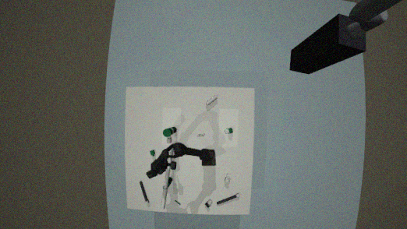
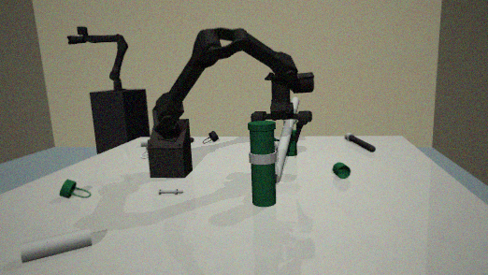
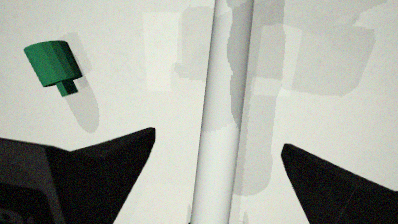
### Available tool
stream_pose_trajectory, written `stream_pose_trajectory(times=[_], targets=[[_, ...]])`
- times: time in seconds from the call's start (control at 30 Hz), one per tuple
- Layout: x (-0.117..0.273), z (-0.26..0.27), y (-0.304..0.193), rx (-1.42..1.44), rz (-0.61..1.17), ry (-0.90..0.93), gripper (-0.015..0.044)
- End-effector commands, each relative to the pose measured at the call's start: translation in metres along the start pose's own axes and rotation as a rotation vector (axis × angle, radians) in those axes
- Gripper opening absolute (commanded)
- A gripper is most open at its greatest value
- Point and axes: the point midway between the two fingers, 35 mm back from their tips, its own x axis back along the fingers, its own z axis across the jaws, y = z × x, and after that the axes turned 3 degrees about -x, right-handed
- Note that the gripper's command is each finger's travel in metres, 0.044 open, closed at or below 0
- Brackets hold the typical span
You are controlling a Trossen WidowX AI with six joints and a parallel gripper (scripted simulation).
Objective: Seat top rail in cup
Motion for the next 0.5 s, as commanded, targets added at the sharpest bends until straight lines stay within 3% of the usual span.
stream_pose_trajectory(times=[0.0,0.47], targets=[[-0.005,0.0,0.001,0.006,-0.006,0.002,0.044],[-0.026,0.0,0.0,0.007,-0.006,0.002,0.044]])
